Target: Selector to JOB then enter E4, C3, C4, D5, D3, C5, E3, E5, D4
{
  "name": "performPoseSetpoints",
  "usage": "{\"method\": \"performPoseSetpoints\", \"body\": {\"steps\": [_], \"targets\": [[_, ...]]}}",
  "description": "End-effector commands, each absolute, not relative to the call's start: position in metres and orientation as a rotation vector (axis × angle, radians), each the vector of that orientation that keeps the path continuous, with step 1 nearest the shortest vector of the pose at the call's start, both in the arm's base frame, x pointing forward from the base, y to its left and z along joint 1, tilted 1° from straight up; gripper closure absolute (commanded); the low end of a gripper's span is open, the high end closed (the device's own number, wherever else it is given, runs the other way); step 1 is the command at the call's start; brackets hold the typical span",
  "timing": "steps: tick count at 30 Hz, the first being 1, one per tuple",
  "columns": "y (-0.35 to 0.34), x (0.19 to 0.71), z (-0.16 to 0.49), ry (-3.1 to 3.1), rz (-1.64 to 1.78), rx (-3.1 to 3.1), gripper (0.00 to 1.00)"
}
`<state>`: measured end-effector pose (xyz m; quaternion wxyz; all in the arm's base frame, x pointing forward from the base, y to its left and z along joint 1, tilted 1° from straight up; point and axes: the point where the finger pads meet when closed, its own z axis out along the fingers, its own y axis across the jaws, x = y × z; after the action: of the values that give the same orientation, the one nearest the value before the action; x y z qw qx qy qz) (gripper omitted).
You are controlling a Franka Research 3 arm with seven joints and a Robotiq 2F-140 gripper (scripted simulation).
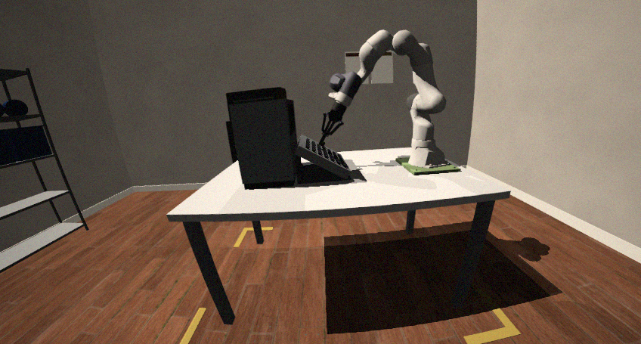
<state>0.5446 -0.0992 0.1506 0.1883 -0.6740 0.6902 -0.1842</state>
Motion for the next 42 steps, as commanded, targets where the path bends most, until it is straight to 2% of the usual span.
{"method": "performPoseSetpoints", "body": {"steps": [1, 42], "targets": [[-0.0998, 0.5459, 0.1504, 1.919, -0.529, -1.916, 0.9], [-0.0998, 0.5508, 0.1421, 1.919, -0.528, -1.916, 0.9]]}}
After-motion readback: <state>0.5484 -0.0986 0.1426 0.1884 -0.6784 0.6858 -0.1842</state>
